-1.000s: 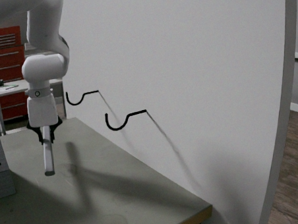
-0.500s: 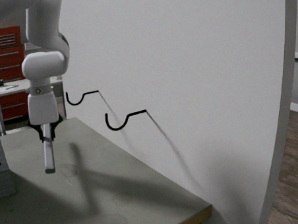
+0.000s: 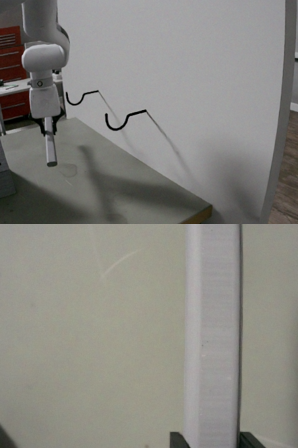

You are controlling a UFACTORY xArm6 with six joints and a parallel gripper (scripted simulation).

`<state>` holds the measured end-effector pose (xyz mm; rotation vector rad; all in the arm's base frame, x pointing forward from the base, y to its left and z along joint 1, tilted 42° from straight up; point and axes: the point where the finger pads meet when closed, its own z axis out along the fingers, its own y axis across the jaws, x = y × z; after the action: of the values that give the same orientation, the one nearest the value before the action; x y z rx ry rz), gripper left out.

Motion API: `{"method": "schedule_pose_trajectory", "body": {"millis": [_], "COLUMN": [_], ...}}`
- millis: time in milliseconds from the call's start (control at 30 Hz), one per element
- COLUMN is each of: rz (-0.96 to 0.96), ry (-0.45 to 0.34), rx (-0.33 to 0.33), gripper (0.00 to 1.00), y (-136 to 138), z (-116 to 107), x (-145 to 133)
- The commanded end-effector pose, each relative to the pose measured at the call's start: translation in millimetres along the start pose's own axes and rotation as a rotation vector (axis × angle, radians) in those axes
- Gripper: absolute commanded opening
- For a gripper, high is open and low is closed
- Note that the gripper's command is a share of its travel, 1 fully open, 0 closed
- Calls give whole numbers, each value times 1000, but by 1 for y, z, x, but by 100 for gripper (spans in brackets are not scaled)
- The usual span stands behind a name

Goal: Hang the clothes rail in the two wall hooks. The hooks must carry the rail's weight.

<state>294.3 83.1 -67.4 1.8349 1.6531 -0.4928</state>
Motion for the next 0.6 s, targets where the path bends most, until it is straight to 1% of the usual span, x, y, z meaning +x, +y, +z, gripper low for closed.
{"method": "schedule_pose_trajectory", "body": {"millis": [0,433,567], "rz": [1,1,1], "ry": [2,2,2], "rx": [-1,-1,-1], "gripper": [0,0,0], "y": [3,13,14], "z": [-8,-31,-35], "x": [-1,-8,-9]}}
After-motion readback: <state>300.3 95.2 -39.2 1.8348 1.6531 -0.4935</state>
